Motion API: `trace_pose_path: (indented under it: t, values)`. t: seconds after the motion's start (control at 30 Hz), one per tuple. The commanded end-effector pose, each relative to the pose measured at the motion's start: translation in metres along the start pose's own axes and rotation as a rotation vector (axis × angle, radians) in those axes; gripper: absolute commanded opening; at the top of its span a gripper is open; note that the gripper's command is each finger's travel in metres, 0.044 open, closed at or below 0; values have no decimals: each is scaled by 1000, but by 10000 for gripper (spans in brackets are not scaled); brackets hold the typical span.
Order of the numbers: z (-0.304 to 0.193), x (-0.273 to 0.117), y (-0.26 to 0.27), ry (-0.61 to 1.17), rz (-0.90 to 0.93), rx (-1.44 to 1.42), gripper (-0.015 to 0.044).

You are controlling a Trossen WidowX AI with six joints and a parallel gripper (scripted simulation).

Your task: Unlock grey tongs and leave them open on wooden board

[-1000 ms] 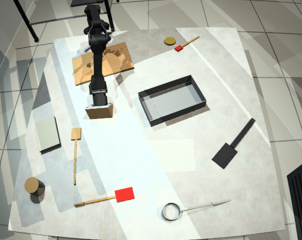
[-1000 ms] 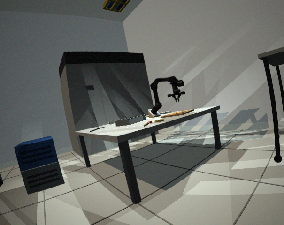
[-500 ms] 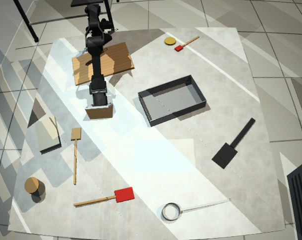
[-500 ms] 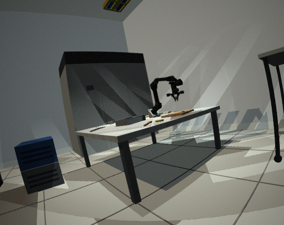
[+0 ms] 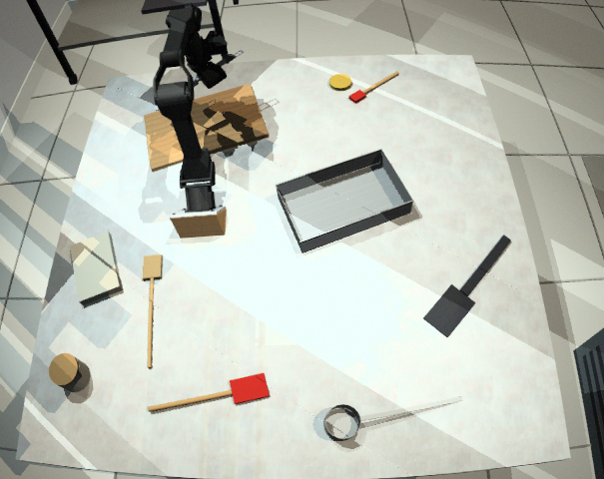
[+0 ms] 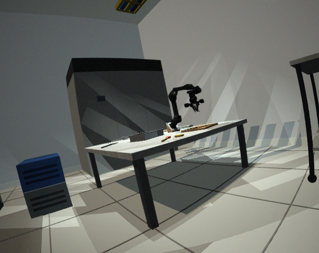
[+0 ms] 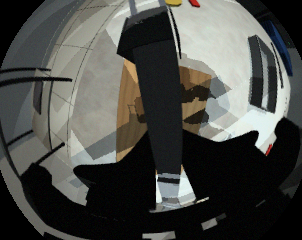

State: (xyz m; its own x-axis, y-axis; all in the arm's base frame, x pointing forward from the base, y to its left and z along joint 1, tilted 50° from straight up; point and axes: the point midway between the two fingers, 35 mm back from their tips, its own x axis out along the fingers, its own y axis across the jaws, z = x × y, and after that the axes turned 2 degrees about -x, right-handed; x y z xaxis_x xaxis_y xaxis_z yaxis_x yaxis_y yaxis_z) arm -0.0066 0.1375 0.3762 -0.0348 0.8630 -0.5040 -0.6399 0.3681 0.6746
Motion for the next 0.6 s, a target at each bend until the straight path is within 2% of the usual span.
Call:
trace_pose_path:
  t: [0.0, 0.57]
  values:
    - [4, -10, -4, -53, 22, 40, -150]
    - [8, -38, -11, -245, 71, 117, -150]
